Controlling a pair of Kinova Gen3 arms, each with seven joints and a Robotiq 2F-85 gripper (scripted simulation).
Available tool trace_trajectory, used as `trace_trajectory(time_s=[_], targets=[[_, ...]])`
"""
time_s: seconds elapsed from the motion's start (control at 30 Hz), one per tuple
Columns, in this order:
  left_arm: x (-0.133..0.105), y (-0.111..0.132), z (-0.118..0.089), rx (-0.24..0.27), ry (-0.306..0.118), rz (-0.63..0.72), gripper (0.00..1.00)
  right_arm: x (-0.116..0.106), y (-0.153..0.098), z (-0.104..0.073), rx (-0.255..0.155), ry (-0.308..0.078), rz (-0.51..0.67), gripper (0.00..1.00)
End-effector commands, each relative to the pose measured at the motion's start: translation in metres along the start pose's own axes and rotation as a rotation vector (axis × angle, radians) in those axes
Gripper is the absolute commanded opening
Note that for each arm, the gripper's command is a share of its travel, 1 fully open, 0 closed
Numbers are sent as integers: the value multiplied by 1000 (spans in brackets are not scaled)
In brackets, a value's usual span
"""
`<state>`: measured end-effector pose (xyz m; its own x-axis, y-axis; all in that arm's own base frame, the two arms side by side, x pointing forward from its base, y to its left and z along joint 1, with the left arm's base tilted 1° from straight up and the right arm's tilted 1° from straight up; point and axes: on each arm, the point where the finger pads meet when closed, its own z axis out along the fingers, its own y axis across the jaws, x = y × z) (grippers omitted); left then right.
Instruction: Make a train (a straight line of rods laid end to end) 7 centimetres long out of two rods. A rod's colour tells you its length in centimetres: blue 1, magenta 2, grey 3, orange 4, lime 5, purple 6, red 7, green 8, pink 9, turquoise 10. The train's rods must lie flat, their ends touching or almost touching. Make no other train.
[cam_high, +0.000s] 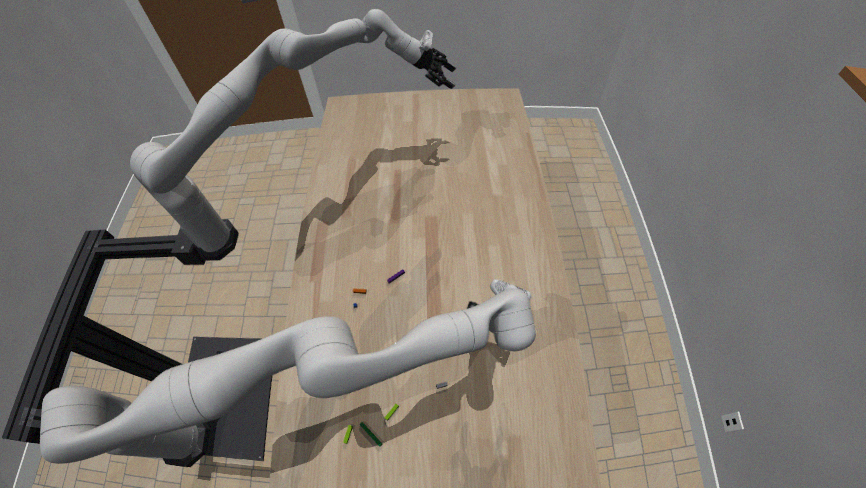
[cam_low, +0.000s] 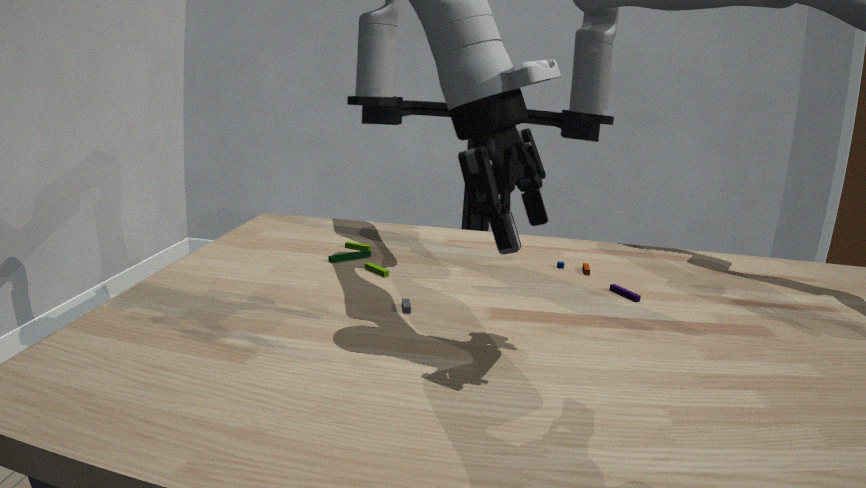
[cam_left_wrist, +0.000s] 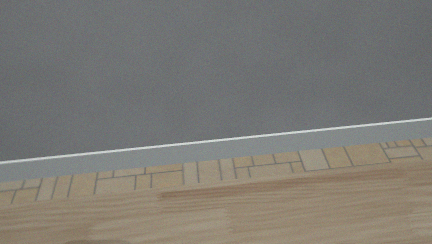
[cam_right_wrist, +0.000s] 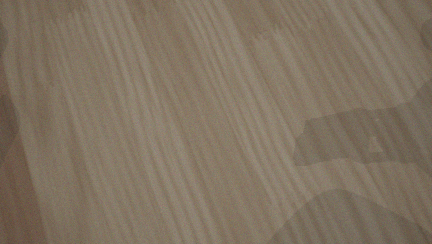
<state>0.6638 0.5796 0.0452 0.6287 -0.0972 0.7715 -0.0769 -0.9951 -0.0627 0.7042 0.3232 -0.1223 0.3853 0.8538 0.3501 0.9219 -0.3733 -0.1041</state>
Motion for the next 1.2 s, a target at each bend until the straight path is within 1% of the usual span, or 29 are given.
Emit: trace_trajectory(time_s=[0.0, 0.6, 0.73, 0.9, 1.03, 1.1, 1.17], targets=[[2, -1, -1, 2, 2, 2, 1000, 1, 0, -1, -2, 2, -1, 1000], [2, -1, -1, 2, 2, 1, 1000, 1, 1, -2, -2, 2, -1, 1000], [4, 3, 2, -2, 5, -6, 1000, 0, 2, -3, -3, 2, -1, 1000], [11, 19, 14, -19, 15, -39, 1000, -7, 12, -10, -11, 1, -1, 1000], [22, 45, 34, -46, 30, -95, 1000, -19, 26, -22, -24, -2, -2, 1000], [22, 45, 34, -46, 30, -95, 1000, -19, 26, -22, -24, -2, -2, 1000], [29, 64, 46, -64, 37, -134, 1000, -28, 36, -31, -32, -3, -2, 1000]])
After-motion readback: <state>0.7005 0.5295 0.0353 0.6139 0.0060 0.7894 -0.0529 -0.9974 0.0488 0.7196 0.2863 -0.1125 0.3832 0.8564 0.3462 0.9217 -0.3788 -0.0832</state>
